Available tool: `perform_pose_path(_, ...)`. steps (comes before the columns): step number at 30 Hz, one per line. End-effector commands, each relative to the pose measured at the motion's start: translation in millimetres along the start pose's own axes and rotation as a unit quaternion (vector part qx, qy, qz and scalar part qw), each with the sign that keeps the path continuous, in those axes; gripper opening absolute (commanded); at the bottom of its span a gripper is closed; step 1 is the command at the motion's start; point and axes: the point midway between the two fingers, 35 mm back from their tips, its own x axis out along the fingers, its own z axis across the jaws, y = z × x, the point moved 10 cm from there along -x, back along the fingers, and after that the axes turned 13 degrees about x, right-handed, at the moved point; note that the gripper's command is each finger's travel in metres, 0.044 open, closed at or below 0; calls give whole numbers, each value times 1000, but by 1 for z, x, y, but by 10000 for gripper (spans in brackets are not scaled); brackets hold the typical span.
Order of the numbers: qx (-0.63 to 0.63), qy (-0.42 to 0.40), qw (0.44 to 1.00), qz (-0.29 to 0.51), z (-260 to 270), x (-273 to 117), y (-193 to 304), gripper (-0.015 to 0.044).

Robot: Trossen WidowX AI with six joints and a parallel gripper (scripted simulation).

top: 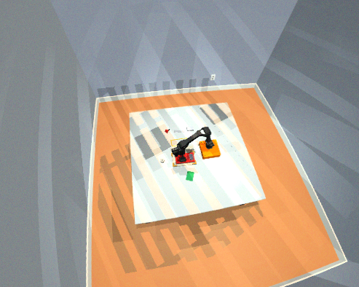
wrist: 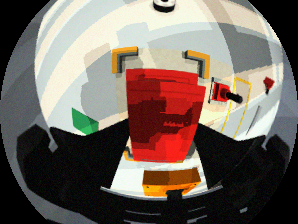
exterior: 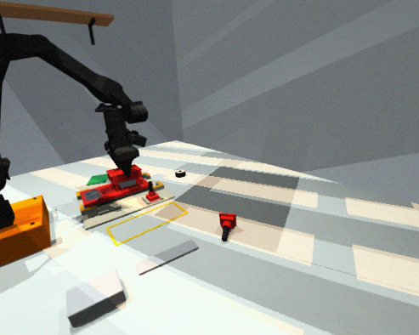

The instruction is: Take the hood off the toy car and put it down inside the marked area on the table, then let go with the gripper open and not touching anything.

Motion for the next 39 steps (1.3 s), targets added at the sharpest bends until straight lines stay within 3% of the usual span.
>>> perform_pose_path(1,-1,-4,1000,-6,1,-16,-2,0)
perform_pose_path(7,-1,-4,1000,-6,0,-44,-1,0)
perform_pose_path(12,1,-2,1000,-4,-2,-36,-2,0)
perform_pose_path(39,0,3,1000,-7,-131,-43,-38,0)
